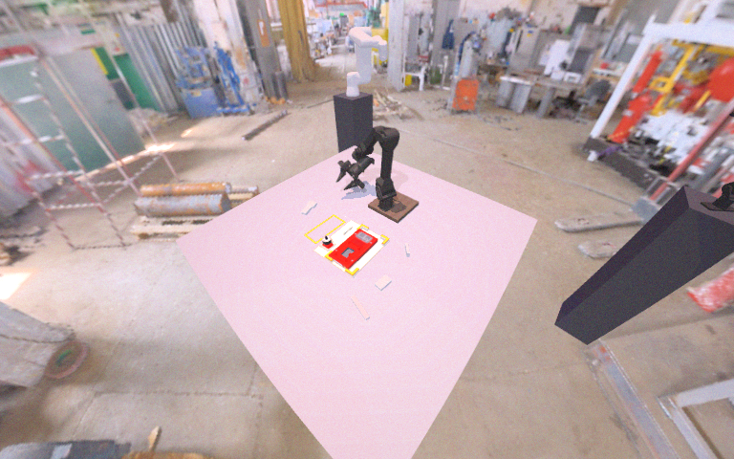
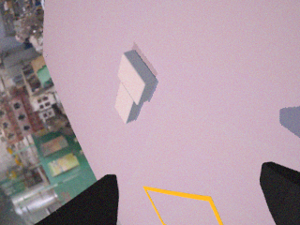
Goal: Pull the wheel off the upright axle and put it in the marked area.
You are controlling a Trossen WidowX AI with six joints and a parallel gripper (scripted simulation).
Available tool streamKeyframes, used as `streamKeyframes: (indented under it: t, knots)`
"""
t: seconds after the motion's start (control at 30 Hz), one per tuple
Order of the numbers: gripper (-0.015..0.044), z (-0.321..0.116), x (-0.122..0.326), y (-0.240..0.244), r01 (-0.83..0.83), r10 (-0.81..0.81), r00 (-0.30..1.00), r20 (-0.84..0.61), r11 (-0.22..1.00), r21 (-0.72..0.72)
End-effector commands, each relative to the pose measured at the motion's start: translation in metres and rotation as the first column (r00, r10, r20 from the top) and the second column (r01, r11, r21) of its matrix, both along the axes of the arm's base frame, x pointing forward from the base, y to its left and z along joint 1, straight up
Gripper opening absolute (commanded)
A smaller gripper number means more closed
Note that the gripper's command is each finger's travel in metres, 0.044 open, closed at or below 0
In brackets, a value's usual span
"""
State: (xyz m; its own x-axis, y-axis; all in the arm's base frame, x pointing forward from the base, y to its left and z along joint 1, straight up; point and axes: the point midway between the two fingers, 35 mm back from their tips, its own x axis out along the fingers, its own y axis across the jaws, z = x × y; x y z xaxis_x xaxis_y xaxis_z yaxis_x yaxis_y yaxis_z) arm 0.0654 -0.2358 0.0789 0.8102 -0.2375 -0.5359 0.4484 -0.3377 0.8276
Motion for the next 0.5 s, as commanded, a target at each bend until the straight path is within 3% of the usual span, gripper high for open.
streamKeyframes:
  t: [0.0, 0.47]
  knots:
    - [0.0300, 0.001, 0.033, -0.004, -0.108, 0.119, 0.990, -0.080, 0.986, 0.130]
    - [0.0300, 0.011, 0.150, 0.025, -0.275, 0.425, 0.823, -0.376, 0.878, 0.391]
